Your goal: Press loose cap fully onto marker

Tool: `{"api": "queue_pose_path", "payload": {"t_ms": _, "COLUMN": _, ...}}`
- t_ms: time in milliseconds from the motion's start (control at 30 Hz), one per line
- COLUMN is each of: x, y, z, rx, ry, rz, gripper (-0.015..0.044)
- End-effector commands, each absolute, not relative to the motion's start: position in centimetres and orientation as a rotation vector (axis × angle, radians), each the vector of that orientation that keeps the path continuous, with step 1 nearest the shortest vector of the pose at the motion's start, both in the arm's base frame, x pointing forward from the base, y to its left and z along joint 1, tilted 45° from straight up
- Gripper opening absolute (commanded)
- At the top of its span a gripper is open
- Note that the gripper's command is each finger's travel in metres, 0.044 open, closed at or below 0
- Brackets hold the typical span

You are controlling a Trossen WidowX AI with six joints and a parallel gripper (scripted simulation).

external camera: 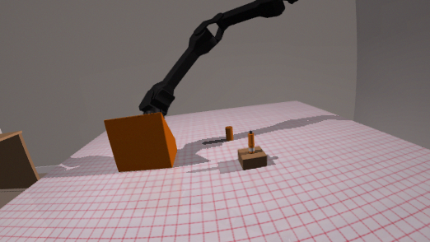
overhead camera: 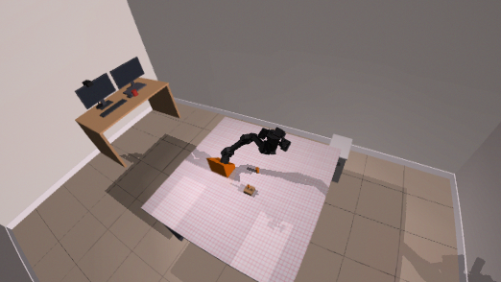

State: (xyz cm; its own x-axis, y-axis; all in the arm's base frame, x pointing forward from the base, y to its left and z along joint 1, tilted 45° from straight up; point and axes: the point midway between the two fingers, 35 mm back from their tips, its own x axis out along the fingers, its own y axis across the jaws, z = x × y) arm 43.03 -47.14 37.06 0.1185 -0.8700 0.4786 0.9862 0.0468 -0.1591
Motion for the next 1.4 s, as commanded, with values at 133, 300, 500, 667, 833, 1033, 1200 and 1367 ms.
{"api": "queue_pose_path", "payload": {"t_ms": 133, "x": 46.0, "y": -46.0, "z": 35.4, "rx": -0.517, "ry": -0.143, "rz": -1.286, "gripper": 0.0269}}
{"api": "queue_pose_path", "payload": {"t_ms": 300, "x": 49.3, "y": -43.3, "z": 31.8, "rx": -0.495, "ry": 0.052, "rz": -1.050, "gripper": 0.0242}}
{"api": "queue_pose_path", "payload": {"t_ms": 500, "x": 51.4, "y": -38.4, "z": 26.4, "rx": -0.413, "ry": 0.281, "rz": -0.764, "gripper": 0.0242}}
{"api": "queue_pose_path", "payload": {"t_ms": 667, "x": 51.2, "y": -33.2, "z": 21.5, "rx": -0.303, "ry": 0.467, "rz": -0.532, "gripper": 0.0242}}
{"api": "queue_pose_path", "payload": {"t_ms": 833, "x": 49.4, "y": -26.9, "z": 16.9, "rx": -0.156, "ry": 0.646, "rz": -0.311, "gripper": 0.0242}}
{"api": "queue_pose_path", "payload": {"t_ms": 1033, "x": 45.1, "y": -18.9, "z": 12.7, "rx": 0.059, "ry": 0.862, "rz": -0.071, "gripper": 0.0242}}
{"api": "queue_pose_path", "payload": {"t_ms": 1200, "x": 40.1, "y": -12.3, "z": 10.6, "rx": 0.264, "ry": 1.040, "rz": 0.100, "gripper": 0.0242}}
{"api": "queue_pose_path", "payload": {"t_ms": 1367, "x": 34.3, "y": -6.1, "z": 9.6, "rx": 0.496, "ry": 1.223, "rz": 0.243, "gripper": 0.0242}}
